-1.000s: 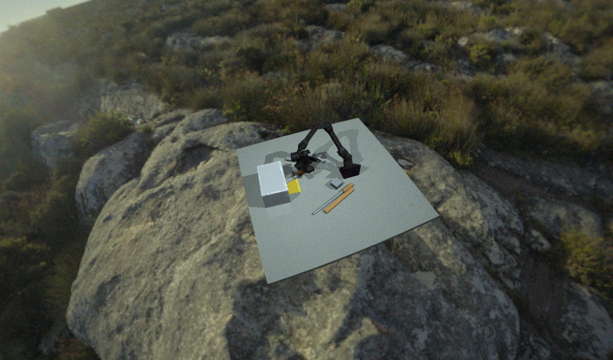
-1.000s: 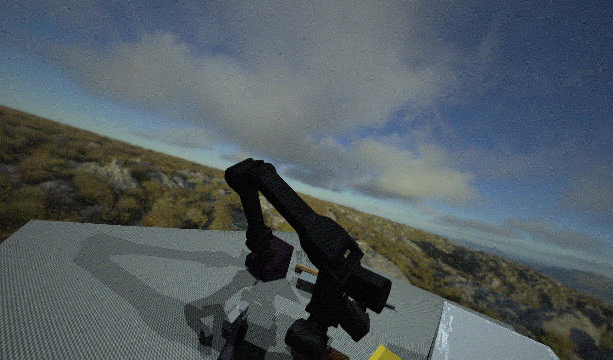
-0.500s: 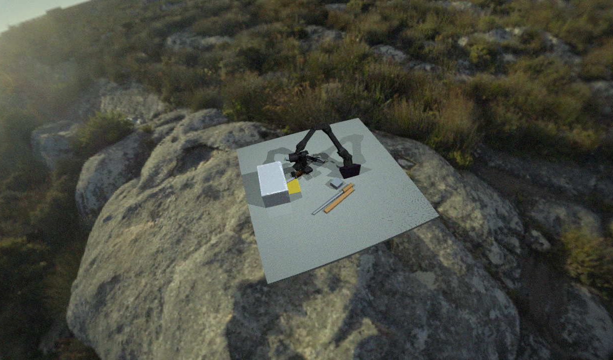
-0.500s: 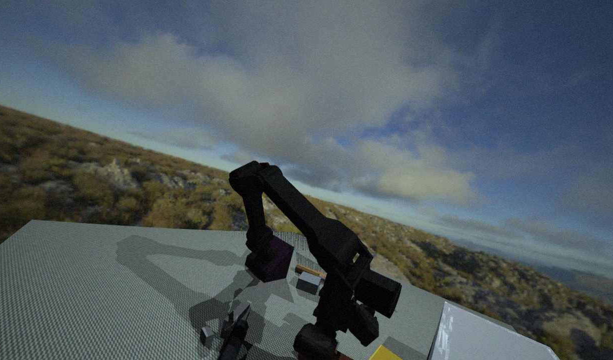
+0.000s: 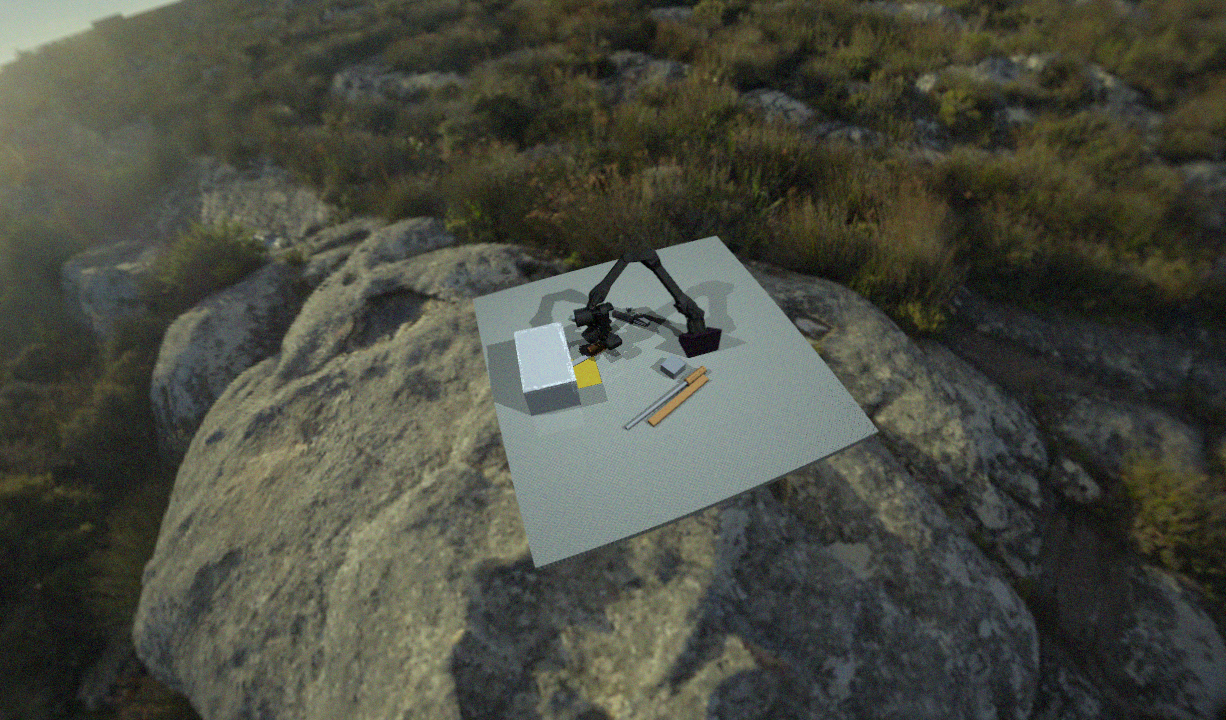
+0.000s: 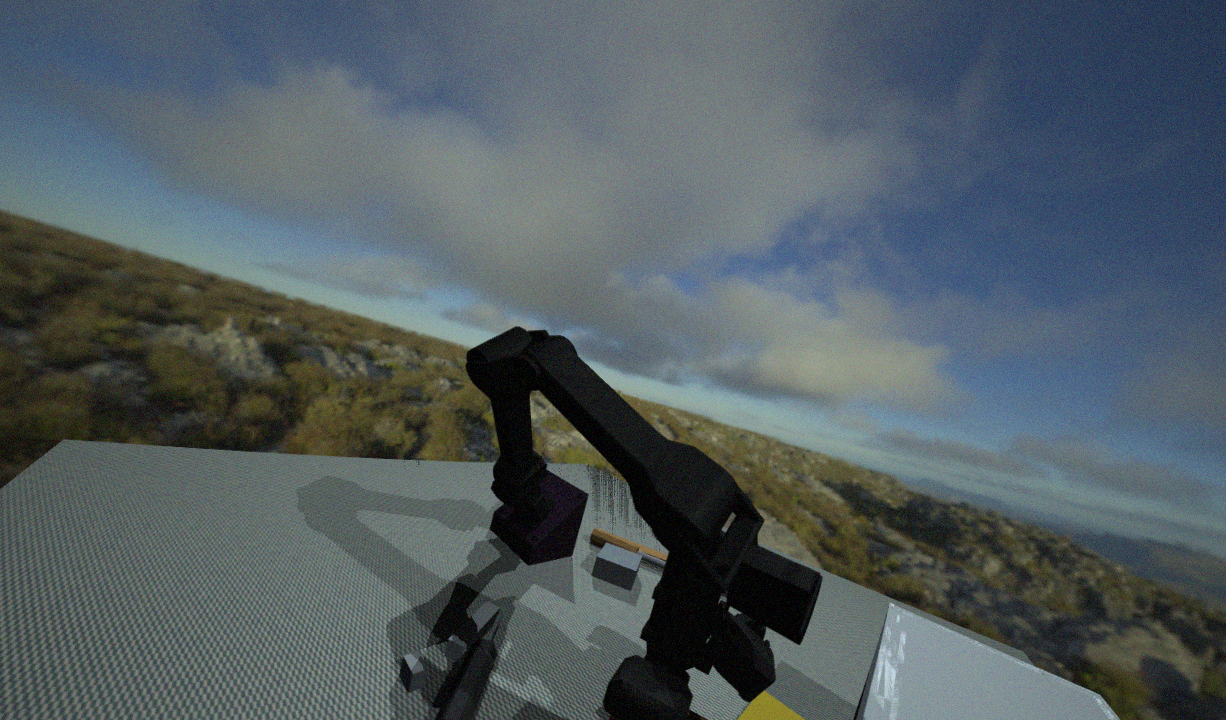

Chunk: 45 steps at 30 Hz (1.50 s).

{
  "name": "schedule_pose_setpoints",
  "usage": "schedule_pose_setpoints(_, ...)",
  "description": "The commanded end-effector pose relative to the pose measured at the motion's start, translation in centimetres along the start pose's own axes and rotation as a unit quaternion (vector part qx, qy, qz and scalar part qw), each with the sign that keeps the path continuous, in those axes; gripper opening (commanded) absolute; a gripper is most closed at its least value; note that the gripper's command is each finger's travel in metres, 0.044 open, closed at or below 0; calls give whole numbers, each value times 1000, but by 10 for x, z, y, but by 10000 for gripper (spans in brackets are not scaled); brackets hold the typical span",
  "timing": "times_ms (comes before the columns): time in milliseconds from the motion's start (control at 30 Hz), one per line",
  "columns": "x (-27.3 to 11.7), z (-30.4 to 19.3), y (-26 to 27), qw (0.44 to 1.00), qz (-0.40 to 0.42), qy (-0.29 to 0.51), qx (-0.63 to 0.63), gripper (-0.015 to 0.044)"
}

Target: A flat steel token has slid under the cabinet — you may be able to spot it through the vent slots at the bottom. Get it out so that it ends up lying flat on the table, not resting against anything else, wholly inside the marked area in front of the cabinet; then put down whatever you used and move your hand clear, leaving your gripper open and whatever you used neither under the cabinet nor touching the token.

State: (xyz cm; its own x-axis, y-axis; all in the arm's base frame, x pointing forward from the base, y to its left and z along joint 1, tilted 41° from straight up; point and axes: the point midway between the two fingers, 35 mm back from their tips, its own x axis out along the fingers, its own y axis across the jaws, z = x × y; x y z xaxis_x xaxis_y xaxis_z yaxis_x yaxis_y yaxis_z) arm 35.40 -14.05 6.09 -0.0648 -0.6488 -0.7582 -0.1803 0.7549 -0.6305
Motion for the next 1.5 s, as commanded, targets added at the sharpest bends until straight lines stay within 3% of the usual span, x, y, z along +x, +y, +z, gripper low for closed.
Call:
schedule_pose_setpoints(0, 0, 7, -1, 1000, -1, -1, 3, 0)
schedule_pose_setpoints(1467, 2, 37, 13, 1000, -1, -2, 4, 0)
